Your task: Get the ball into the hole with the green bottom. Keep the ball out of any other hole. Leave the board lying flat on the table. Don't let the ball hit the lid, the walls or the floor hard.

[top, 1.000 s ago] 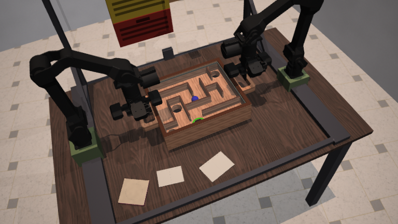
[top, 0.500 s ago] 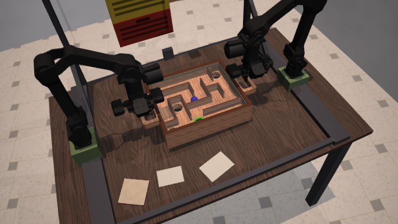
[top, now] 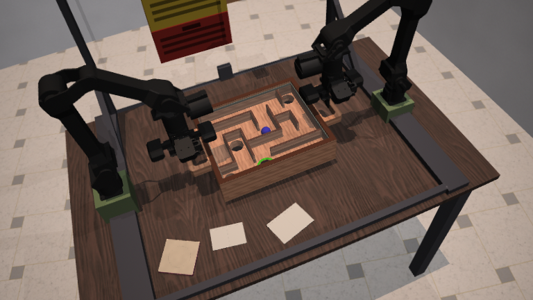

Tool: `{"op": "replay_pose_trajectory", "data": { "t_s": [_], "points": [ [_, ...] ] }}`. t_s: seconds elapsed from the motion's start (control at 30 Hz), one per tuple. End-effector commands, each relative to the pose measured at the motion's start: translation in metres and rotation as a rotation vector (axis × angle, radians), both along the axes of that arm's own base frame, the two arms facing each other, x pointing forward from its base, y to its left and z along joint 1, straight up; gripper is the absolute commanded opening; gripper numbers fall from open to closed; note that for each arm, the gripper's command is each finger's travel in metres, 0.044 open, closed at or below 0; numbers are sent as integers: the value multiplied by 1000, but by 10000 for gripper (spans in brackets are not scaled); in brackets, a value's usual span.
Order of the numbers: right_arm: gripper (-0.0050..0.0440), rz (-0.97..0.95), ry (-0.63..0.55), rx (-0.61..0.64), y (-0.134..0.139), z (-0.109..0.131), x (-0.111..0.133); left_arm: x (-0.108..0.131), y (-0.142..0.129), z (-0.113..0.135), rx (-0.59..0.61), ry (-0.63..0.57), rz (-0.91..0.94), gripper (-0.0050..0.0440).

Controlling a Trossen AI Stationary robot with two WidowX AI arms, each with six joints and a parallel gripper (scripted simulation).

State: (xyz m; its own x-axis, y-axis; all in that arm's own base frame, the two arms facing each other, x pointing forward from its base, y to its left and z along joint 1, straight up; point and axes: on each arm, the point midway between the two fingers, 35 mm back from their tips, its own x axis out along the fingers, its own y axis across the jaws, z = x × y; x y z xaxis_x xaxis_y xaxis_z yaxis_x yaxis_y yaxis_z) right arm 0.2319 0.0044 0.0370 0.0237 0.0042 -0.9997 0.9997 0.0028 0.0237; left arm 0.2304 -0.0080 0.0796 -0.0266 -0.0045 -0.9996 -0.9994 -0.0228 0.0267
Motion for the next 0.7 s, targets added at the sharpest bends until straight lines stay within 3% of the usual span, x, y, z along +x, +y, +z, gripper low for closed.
{"op": "replay_pose_trajectory", "data": {
  "t_s": [0.0, 0.4, 0.5, 0.63, 0.67],
  "points": [
    [-50, 0, -32, 4, 0, 13, 11, -3, -1, 7, -3, -39, 0, -50],
    [-50, -1, 64, -8, 1, 35, 18, -11, -1, -18, 11, -126, 1, -50],
    [-50, -1, 23, -10, 1, 21, 7, 1, -2, -2, 10, -85, 1, -50],
    [-50, -1, 19, -7, 1, 25, 11, -2, -1, -5, 6, -82, 0, -50],
    [-50, -1, 0, -9, 1, 16, 6, 2, -1, 3, 2, -61, -2, -50]
  ]
}}
